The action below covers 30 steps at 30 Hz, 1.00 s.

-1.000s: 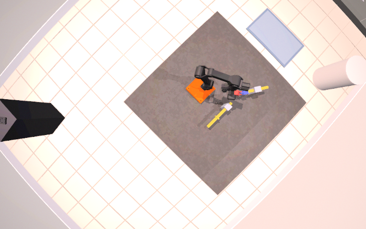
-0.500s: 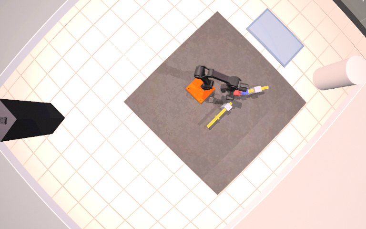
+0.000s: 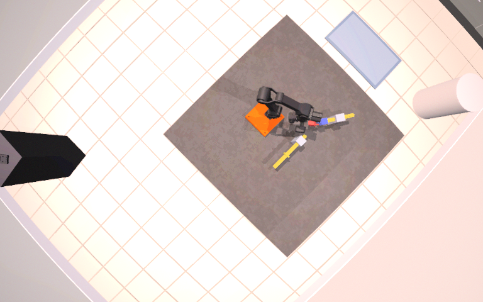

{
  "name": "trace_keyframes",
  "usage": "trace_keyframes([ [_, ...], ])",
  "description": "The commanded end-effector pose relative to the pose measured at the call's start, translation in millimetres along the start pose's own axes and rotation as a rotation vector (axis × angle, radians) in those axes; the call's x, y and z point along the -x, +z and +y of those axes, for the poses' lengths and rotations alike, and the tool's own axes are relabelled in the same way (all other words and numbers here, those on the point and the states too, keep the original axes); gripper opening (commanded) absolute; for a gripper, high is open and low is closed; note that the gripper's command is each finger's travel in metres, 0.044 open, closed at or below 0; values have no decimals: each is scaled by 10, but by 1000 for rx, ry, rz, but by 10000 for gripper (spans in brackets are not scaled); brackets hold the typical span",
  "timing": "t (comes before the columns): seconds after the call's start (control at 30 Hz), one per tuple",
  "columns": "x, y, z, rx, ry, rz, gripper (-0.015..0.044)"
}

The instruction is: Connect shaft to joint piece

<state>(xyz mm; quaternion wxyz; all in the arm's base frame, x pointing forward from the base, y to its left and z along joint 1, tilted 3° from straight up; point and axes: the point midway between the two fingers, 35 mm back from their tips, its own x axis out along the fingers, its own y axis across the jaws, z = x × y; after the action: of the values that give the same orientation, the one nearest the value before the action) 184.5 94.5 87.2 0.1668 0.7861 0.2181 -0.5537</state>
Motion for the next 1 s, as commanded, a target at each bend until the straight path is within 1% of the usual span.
trace_keyframes([
  [0.0,-41,-44,-5,-5,-5,1,440],
  [0.63,-205,-657,-3,-5,-5,7,440],
  [0.97,-317,-683,-4,-5,-5,7,440],
])
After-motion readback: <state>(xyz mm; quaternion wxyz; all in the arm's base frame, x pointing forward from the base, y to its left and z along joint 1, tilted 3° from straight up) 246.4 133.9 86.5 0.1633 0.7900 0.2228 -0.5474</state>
